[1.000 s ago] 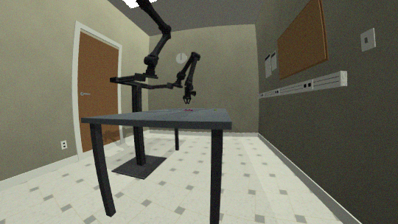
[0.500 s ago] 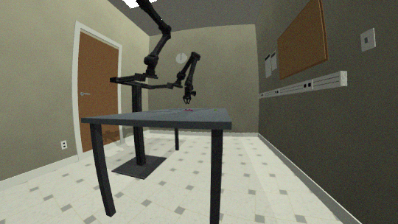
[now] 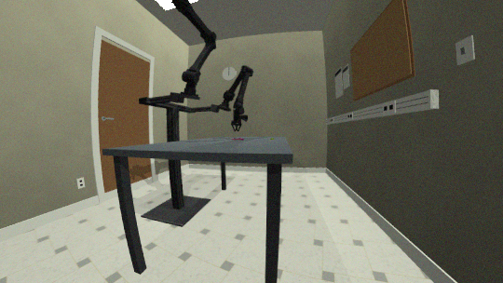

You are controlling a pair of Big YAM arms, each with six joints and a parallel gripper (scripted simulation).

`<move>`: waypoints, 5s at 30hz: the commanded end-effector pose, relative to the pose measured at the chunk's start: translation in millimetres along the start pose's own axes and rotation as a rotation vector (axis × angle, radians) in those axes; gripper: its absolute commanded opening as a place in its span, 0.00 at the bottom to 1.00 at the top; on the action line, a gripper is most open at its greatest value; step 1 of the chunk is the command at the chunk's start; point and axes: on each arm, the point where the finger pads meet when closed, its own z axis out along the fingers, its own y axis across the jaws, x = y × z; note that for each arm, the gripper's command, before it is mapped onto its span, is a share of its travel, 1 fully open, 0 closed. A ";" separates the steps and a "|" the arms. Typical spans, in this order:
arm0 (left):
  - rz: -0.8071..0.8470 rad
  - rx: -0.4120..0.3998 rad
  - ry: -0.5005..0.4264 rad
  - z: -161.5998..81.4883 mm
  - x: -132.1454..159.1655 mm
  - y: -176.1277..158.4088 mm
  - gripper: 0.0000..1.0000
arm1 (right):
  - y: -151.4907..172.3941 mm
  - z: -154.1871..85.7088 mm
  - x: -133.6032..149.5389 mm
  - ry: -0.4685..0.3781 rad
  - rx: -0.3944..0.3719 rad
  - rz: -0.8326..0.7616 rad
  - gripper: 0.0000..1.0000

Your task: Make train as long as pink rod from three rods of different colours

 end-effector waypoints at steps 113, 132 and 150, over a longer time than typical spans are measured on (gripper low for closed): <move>1.653 0.000 -0.006 6.1 16.2 -7.4 0.23 | -10.9 -7.5 -23.8 -0.061 0.024 0.010 1.00; 1.649 0.001 -0.012 23.3 13.0 -8.6 0.23 | -10.9 -7.5 -23.8 -0.061 0.024 0.010 1.00; 1.647 0.002 -0.010 48.8 12.2 -7.1 0.23 | -10.9 -7.5 -23.8 -0.061 0.024 0.010 1.00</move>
